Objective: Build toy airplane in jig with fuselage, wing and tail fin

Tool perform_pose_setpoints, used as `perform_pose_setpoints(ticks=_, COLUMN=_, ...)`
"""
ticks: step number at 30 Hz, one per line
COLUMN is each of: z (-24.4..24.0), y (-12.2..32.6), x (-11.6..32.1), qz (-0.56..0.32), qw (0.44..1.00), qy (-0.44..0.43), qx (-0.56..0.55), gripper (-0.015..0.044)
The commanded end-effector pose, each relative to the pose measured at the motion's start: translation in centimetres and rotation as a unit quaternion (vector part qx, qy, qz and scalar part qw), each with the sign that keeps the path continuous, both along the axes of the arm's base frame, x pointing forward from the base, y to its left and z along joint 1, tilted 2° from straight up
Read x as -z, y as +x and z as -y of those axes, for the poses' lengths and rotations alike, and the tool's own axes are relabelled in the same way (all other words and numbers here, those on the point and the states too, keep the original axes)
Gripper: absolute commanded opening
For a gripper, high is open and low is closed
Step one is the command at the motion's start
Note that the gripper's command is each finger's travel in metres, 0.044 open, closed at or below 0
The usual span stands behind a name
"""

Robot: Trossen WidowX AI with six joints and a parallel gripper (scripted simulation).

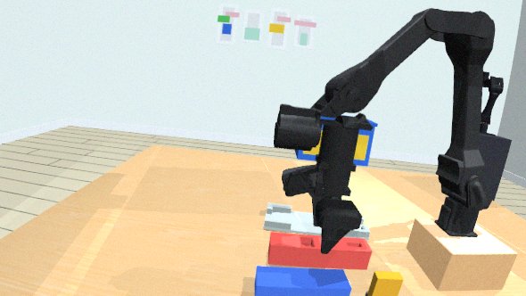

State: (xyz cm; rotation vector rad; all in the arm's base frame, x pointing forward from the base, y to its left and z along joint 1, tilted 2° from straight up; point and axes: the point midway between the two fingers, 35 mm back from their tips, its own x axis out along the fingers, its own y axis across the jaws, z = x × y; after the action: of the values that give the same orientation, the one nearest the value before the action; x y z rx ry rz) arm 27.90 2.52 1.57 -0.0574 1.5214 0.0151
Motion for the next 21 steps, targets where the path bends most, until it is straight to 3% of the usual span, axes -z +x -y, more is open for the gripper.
perform_pose_setpoints(ticks=1, z=0.1, y=-0.2, x=0.9, qz=-0.006, qw=1.000, qy=-0.003, qx=-0.001, gripper=0.0440)
perform_pose_setpoints(ticks=21, z=0.2, y=-0.2, x=4.0, qz=-0.007, qw=1.000, qy=-0.003, qx=-0.001, gripper=0.0440)
